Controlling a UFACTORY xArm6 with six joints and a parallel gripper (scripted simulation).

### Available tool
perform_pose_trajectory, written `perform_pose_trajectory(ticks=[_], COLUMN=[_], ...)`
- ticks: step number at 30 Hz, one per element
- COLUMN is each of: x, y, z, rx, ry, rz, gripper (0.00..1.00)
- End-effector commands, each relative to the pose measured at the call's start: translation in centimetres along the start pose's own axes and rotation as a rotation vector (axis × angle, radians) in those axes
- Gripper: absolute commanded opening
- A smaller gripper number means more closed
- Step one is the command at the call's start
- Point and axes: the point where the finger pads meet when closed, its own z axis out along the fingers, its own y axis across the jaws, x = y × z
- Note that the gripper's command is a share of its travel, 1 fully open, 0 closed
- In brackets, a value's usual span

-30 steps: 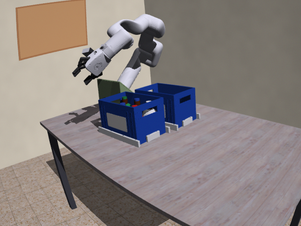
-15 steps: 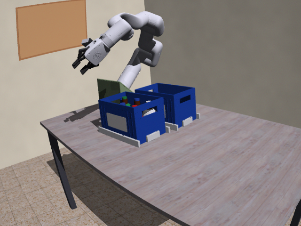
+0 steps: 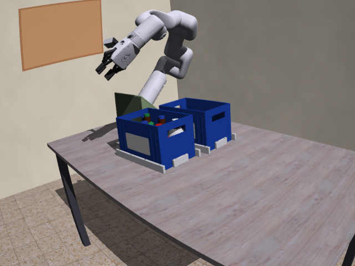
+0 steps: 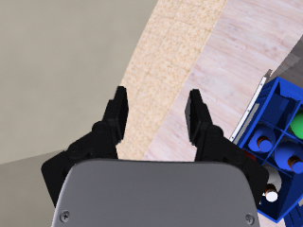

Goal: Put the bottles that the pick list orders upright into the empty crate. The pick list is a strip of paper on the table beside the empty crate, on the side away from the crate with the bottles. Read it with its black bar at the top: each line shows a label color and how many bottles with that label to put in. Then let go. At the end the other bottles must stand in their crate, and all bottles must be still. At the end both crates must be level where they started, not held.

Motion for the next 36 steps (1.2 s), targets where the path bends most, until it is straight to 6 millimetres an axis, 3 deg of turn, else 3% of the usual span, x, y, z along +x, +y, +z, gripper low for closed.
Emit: perform_pose_trajectory(ticks=[1,6,19,23,36], x=[-0.3,-0.4,-1.4,-1.5,-2.5], y=[0.5,0.9,3.5,3.8,7.0], z=[-2.3,-3.2,-8.6,-9.0,-14.0], rx=[0.002,-0.008,-0.020,-0.023,-0.033], ry=[-0.010,-0.038,-0.078,-0.093,-0.157], rz=[-0.013,-0.072,-0.154,-0.183,-0.309], gripper=[0.65,0.65,0.65,0.65,0.65])
